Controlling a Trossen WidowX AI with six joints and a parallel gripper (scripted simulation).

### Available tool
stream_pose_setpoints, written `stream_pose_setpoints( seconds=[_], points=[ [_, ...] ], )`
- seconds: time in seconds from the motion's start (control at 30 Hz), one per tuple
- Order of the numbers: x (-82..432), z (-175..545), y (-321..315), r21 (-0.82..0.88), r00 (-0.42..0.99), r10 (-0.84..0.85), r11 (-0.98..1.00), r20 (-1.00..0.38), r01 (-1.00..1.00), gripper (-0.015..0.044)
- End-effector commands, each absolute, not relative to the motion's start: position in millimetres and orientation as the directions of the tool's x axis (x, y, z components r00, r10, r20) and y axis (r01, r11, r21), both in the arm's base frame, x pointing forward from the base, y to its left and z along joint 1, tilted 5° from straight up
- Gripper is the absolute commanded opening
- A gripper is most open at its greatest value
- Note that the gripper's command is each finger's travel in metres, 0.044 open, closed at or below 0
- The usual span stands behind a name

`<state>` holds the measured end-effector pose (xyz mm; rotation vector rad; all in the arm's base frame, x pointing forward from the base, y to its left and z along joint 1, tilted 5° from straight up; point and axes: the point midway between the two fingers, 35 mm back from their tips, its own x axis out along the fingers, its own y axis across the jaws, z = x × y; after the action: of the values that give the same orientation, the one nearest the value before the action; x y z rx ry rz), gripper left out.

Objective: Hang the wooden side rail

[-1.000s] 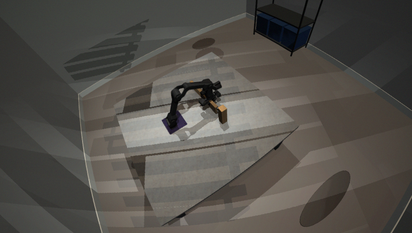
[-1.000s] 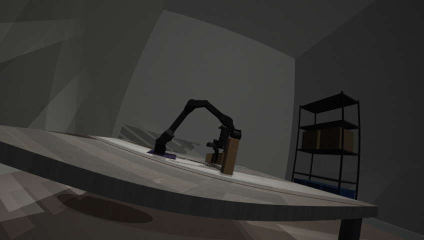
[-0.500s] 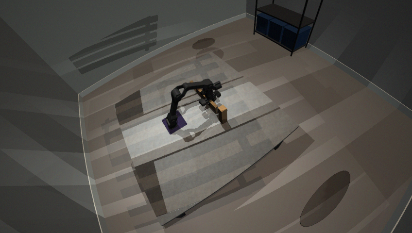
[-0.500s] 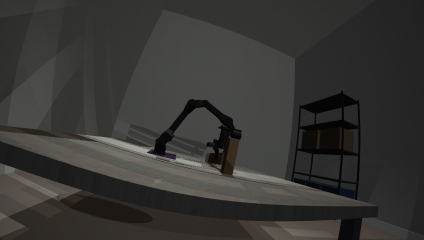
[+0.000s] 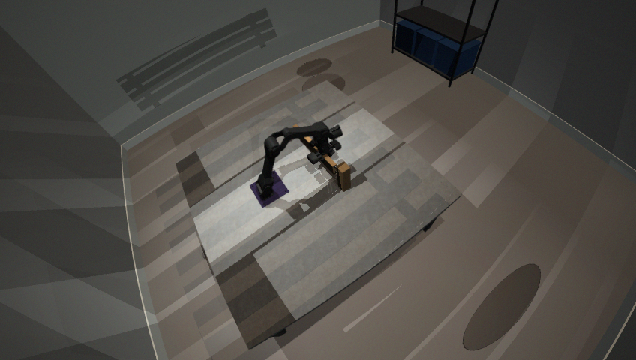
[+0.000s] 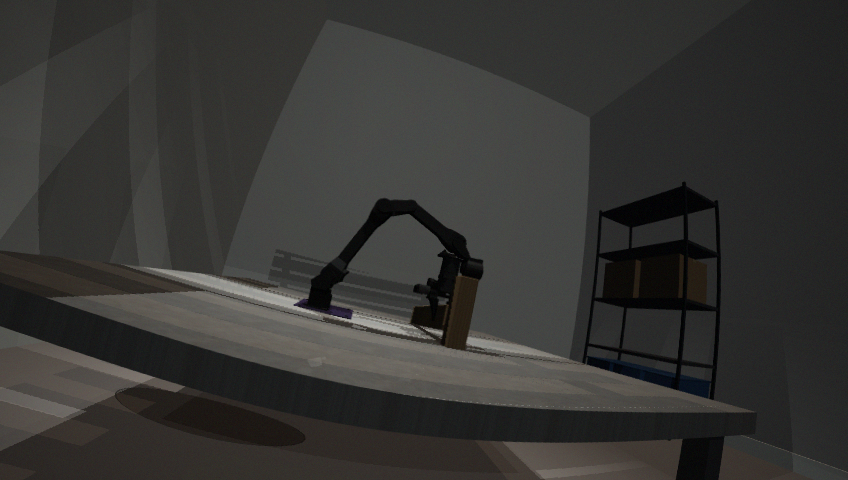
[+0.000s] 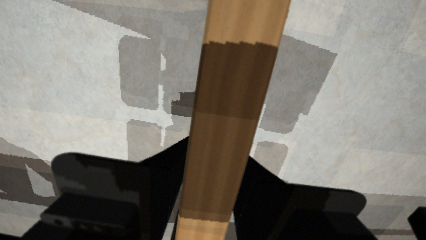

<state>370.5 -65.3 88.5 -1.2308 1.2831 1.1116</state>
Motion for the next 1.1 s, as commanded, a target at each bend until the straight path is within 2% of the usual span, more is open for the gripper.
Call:
stream_pose_setpoints(
  seconds=[0.0,1.07],
  points=[
    [372.1,90.5,-66.3,-0.028,0.024,-0.083,0.058,-0.996,-0.998,0.0],
    [370.8,90.9,-69.4,-0.028,0.023,-0.084,0.058,-0.996,-0.998,0.0]
  ],
)
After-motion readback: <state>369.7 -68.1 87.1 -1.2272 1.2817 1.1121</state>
